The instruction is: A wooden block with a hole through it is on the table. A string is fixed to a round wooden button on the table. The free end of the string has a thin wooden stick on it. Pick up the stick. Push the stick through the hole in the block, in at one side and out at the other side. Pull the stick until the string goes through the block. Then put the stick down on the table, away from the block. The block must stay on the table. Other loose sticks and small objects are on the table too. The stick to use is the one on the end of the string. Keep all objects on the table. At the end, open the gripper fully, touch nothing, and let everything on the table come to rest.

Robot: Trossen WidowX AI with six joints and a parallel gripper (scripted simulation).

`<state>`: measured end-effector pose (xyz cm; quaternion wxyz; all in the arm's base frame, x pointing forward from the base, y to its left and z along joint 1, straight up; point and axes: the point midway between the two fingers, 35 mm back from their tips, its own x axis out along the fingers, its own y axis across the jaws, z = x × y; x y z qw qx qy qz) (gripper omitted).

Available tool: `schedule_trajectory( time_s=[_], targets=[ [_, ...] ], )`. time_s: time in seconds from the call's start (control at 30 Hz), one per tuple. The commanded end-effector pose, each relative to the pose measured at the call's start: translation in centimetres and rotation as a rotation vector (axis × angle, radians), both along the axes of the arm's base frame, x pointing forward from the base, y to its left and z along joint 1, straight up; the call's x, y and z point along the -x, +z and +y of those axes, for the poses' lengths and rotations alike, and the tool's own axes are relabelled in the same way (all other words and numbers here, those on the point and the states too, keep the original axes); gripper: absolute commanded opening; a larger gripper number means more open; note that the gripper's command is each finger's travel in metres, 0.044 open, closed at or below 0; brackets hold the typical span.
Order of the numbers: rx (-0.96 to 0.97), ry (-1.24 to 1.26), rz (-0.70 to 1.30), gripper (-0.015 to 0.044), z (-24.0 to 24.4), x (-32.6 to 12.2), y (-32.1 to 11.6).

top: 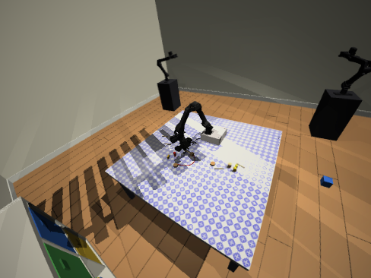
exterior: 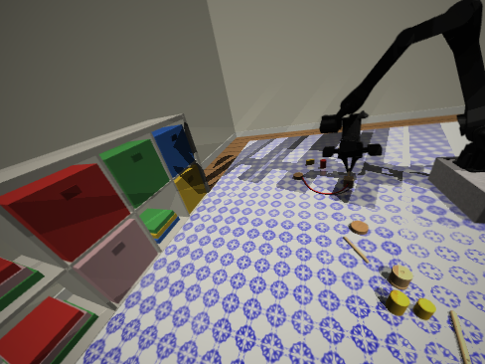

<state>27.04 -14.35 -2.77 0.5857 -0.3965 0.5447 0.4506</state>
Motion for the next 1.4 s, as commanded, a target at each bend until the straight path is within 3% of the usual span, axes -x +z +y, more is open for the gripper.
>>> schedule_trajectory(
  time_s=[0.0, 1.23, 1.37],
  targets=[
    [0.007, 0.001, 0.000, 0.0000, -0.6, 0.0, 0.1],
    [0.023, -0.001, -0.052, 0.0000, -3.8, 1.3, -1.0],
    [0.022, -0.005, -0.035, 0.0105, -3.7, 1.1, -0.8]
  ],
)
